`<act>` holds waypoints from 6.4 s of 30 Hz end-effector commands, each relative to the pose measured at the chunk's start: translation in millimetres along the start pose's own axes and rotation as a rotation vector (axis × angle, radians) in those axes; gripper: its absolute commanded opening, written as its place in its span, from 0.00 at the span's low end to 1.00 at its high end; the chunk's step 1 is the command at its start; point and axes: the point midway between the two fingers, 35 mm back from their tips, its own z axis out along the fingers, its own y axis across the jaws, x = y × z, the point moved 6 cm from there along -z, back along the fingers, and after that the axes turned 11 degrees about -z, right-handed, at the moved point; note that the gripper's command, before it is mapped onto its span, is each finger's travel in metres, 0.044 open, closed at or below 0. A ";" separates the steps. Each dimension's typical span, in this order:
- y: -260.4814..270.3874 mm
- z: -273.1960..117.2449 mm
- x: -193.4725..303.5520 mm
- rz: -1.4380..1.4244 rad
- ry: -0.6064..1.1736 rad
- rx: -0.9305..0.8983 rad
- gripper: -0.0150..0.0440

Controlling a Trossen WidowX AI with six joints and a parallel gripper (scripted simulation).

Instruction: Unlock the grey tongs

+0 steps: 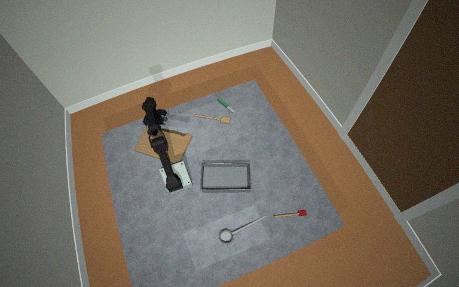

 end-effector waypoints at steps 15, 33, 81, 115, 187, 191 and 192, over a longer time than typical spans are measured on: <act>7.3 8.7 -32.2 0.097 -0.050 -0.009 0.00; 1.5 -0.5 -9.2 0.147 -0.463 0.054 0.00; 31.1 -26.2 52.1 0.090 -1.170 0.271 0.00; 17.1 -19.2 33.5 0.123 -0.992 0.203 0.00; 6.8 26.5 -36.0 0.086 0.008 -0.015 0.00; 6.3 33.1 -36.3 0.086 0.008 -0.015 0.00; 6.1 34.8 -36.4 0.086 0.008 -0.015 0.00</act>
